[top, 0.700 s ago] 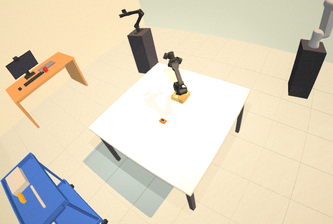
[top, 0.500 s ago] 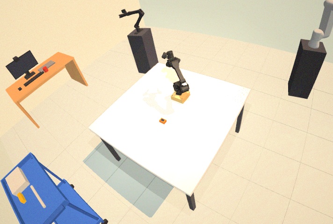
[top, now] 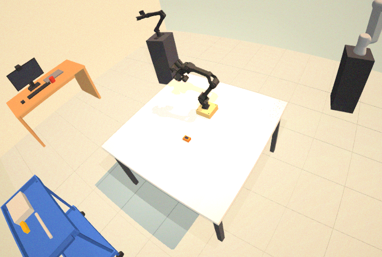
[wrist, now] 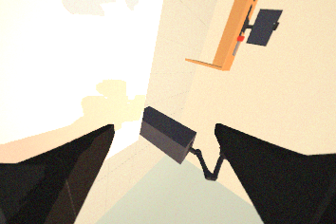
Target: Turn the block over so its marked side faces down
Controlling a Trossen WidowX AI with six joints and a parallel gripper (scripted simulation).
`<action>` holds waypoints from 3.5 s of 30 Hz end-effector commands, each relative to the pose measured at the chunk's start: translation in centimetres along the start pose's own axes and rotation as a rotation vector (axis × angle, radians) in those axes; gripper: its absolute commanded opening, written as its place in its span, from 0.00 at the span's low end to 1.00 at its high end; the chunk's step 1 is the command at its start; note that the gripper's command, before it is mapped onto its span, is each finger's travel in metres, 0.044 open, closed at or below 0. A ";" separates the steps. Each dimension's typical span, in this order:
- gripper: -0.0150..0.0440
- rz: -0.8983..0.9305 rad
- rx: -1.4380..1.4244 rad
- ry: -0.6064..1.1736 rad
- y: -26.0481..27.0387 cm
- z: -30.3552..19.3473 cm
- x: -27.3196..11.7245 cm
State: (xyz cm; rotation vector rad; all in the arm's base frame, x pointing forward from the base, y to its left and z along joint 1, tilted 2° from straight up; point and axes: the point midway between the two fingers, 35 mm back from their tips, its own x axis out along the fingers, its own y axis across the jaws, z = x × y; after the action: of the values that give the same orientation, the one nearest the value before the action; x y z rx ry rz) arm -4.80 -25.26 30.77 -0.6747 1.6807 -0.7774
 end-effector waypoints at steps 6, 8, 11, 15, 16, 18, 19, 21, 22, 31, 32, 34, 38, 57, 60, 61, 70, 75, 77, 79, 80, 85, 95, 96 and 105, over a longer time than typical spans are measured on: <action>1.00 0.186 0.042 -0.310 0.8 12.4 2.5; 1.00 0.236 0.065 -0.352 1.3 14.9 2.5; 1.00 0.318 0.095 -0.420 2.5 19.2 1.8; 1.00 0.449 0.131 -0.470 5.0 24.8 0.5; 1.00 0.483 0.138 -0.476 5.7 26.1 0.0; 1.00 0.549 0.149 -0.479 7.4 28.6 -1.0; 1.00 0.581 0.153 -0.478 8.3 29.9 -1.5; 1.00 0.642 0.154 -0.484 10.4 32.0 -2.8; 1.00 0.664 0.154 -0.482 11.2 32.7 -3.3; 1.00 0.873 0.151 -0.335 22.2 39.5 -10.2; 1.00 0.888 0.150 -0.309 23.7 40.0 -11.1; 1.00 0.910 0.146 -0.254 26.8 40.6 -12.8; 1.00 0.919 0.143 -0.214 29.0 40.9 -14.1; 1.00 0.918 0.143 -0.215 32.8 42.4 -11.2; 1.00 0.918 0.143 -0.215 33.0 42.5 -11.0; 1.00 0.918 0.143 -0.215 33.1 42.5 -10.9; 1.00 0.918 0.143 -0.215 34.2 42.9 -10.1; 1.00 0.918 0.143 -0.214 34.8 43.1 -9.6; 1.00 0.918 0.143 -0.214 35.1 43.1 -9.4; 1.00 0.918 0.143 -0.214 35.2 43.2 -9.3; 1.00 0.918 0.143 -0.214 35.2 43.2 -9.3; 0.78 0.918 0.143 -0.214 35.2 43.2 -9.3; 0.63 0.918 0.143 -0.214 35.2 43.2 -9.3; 0.62 0.918 0.143 -0.214 35.2 43.2 -9.3; 0.52 0.918 0.143 -0.214 35.2 43.2 -9.3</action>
State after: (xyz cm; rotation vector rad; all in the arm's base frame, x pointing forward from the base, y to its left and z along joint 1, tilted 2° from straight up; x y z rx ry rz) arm 37.91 -2.81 1.34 0.1382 1.4912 -0.1438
